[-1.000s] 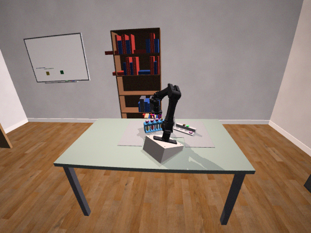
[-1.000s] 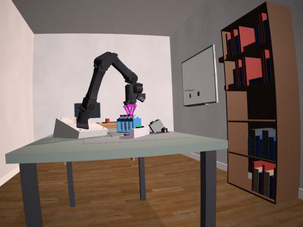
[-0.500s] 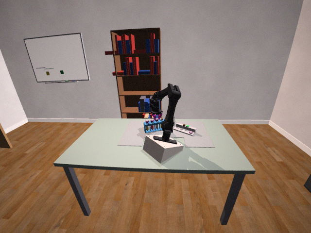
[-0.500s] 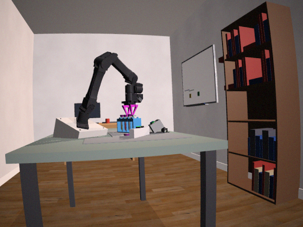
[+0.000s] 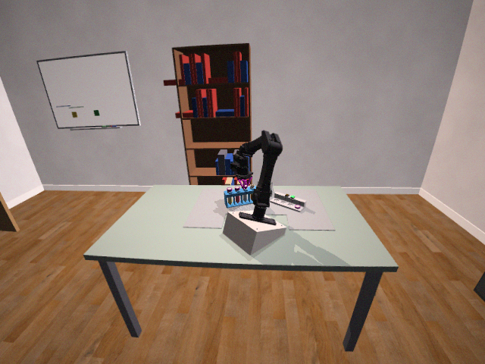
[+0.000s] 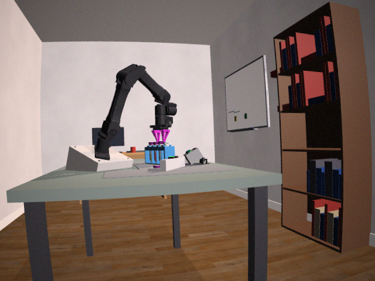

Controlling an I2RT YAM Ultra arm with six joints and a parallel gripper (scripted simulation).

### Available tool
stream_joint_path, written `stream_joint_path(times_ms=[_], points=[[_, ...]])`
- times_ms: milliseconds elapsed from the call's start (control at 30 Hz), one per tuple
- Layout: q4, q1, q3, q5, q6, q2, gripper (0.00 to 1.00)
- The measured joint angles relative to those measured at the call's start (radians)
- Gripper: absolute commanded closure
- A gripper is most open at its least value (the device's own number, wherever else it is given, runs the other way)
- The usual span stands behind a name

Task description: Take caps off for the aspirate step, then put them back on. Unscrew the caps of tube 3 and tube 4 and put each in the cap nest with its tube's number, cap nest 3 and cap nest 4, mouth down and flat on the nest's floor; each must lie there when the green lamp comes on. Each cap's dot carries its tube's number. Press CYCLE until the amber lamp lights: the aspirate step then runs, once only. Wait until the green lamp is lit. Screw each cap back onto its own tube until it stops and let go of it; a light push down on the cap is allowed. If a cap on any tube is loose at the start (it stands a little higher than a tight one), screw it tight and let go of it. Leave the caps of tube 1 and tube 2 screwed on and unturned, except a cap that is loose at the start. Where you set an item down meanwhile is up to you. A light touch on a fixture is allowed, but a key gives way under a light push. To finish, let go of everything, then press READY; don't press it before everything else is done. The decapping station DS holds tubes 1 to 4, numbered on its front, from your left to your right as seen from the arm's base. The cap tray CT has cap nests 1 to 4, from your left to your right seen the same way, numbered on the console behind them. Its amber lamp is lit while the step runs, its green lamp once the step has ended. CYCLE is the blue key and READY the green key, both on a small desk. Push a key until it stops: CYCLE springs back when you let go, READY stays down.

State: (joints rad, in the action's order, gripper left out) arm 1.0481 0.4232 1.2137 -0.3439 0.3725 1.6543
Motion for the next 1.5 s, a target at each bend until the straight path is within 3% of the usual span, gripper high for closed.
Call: stream_joint_path(times_ms=[433, 633, 1467, 1500], points=[[0.0, 0.0, 0.0, 0.0, 0.013, 0.0, 1.0], [0.0, 0.0, 0.0, 0.0, -0.074, 0.0, 1.0], [-0.002, 0.0, -0.001, 0.0, -0.716, 0.0, 1.0], [-0.002, 0.0, -0.001, 0.0, -0.725, 0.0, 0.51]])
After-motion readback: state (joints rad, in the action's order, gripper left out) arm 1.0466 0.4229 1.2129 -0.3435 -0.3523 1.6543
